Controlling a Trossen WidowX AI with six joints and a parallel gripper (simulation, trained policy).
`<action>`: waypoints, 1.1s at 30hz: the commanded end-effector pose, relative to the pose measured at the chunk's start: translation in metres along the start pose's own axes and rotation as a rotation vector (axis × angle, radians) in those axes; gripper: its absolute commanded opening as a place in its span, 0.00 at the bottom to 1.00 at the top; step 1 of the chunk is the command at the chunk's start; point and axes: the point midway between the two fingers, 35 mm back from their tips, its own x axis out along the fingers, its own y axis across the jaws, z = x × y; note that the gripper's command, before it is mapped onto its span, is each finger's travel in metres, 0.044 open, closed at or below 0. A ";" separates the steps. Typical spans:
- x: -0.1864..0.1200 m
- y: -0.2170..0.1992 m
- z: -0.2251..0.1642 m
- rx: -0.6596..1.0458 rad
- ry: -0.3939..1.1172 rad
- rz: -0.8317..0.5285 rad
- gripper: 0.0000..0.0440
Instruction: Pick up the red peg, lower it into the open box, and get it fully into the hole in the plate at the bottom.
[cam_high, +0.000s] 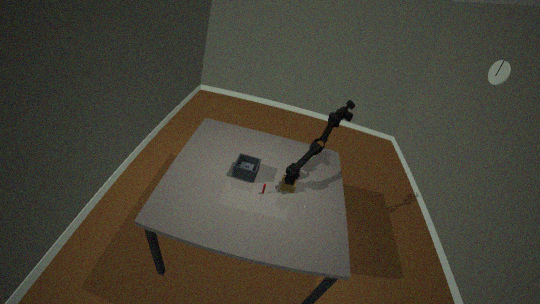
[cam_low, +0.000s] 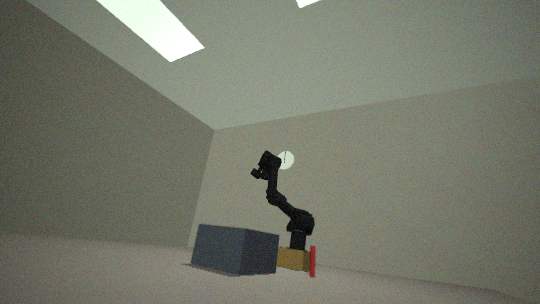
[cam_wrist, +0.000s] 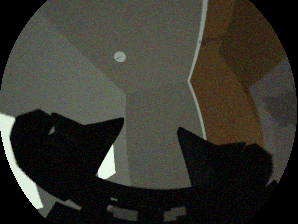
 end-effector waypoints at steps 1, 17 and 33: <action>-0.002 0.002 -0.002 0.008 0.011 0.005 0.96; -0.093 0.124 -0.056 0.245 0.319 0.367 1.00; -0.252 0.221 -0.104 0.344 0.745 0.697 1.00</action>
